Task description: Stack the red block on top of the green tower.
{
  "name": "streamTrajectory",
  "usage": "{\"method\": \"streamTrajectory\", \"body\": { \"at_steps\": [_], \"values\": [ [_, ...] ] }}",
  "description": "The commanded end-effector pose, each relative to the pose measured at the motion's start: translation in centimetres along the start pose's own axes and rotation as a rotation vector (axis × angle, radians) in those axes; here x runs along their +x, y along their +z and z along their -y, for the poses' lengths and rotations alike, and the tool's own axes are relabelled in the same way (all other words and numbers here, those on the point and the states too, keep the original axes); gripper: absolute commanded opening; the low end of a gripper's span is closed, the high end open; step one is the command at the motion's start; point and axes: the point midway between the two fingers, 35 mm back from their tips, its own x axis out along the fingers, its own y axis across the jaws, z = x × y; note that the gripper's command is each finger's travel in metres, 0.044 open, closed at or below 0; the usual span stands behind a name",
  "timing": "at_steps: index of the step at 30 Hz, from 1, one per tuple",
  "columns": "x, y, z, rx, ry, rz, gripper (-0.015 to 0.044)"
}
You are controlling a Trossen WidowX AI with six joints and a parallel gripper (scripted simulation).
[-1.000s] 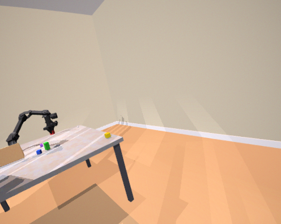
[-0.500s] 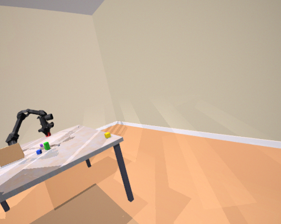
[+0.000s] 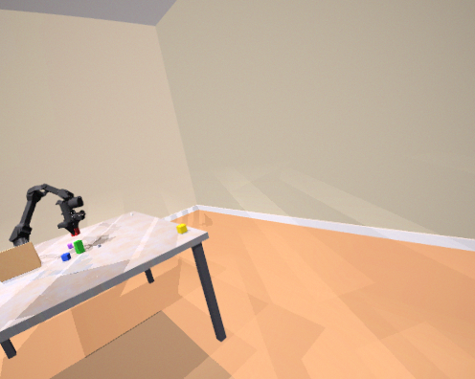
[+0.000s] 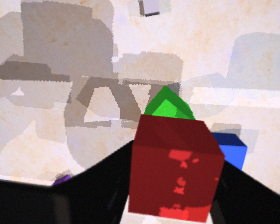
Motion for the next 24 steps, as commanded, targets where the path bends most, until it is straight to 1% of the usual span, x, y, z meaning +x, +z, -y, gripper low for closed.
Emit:
{"method": "streamTrajectory", "body": {
  "at_steps": [1, 5, 11, 24],
  "values": [
    [0.9, -0.4, 0.2, 0.008, -0.001, -0.014, 0.0000],
    [1.5, -0.4, 0.2, 0.008, -0.001, -0.014, 0.0000],
    [3.9, -0.5, 0.2, 0.007, 0.000, -0.014, 0.0000],
    [4.0, -0.5, 0.2, 0.007, 0.000, -0.014, 0.0000]
  ]
}}
